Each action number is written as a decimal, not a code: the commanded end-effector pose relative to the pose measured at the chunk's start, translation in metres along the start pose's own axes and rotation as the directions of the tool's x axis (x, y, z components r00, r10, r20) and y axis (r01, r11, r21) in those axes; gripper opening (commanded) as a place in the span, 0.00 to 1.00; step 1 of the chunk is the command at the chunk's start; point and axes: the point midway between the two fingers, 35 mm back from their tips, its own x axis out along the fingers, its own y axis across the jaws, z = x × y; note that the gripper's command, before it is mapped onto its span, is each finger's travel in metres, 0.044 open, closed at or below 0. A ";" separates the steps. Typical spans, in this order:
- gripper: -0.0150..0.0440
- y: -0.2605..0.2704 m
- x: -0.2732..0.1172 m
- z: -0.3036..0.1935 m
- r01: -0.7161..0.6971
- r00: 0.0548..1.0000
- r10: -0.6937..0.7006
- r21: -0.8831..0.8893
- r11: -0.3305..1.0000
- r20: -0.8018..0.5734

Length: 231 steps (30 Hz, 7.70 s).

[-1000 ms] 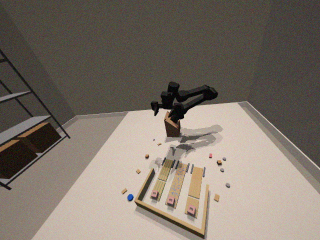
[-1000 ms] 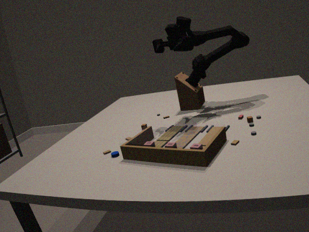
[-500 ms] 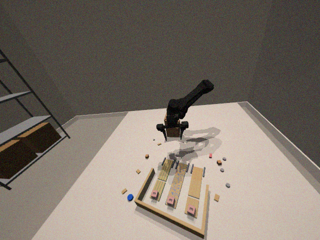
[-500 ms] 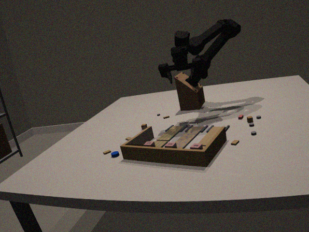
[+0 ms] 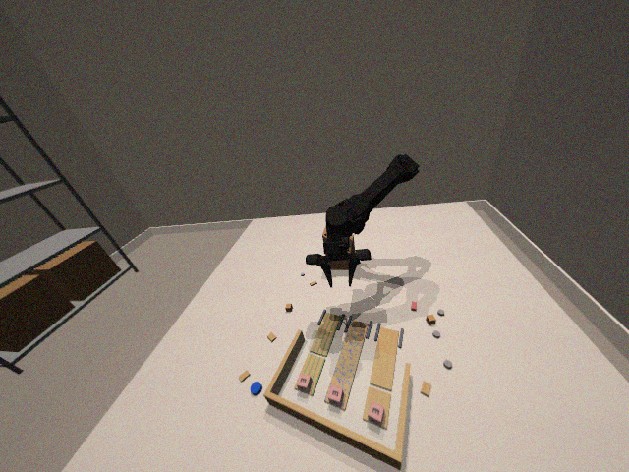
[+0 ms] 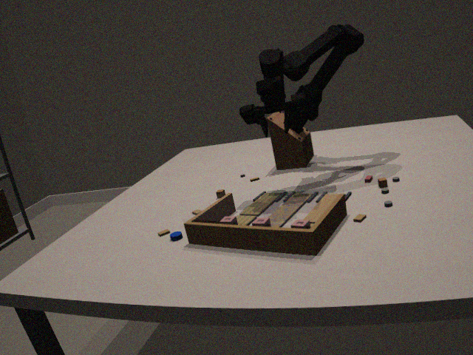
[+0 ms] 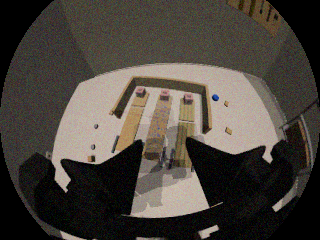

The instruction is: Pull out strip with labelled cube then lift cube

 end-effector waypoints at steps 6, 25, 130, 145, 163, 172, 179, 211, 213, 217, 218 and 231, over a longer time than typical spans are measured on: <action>0.31 0.009 0.056 -0.005 0.086 0.935 -0.039 0.118 0.989 -0.353; 0.25 0.035 0.099 -0.039 0.222 0.711 -0.064 0.137 0.965 -0.700; 0.25 0.041 0.120 -0.118 0.221 0.710 -0.060 0.141 0.965 -0.701; 0.25 0.046 0.104 -0.136 0.222 0.709 -0.060 0.142 0.965 -0.702; 0.25 0.053 0.086 -0.156 0.222 0.708 -0.059 0.143 0.964 -0.703; 0.25 0.057 0.076 -0.166 0.223 0.708 -0.059 0.143 0.964 -0.704; 0.25 0.060 0.069 -0.173 0.223 0.708 -0.059 0.144 0.964 -0.704; 0.25 0.072 0.037 -0.207 0.224 0.706 -0.058 0.145 0.964 -0.706; 0.25 0.073 0.035 -0.209 0.224 0.706 -0.058 0.145 0.964 -0.706; 0.25 0.074 0.031 -0.214 0.225 0.706 -0.058 0.145 0.964 -0.706; 0.25 0.075 0.030 -0.215 0.225 0.706 -0.058 0.145 0.964 -0.706; 0.25 0.078 0.002 -0.179 0.226 0.706 -0.060 0.144 0.964 -0.706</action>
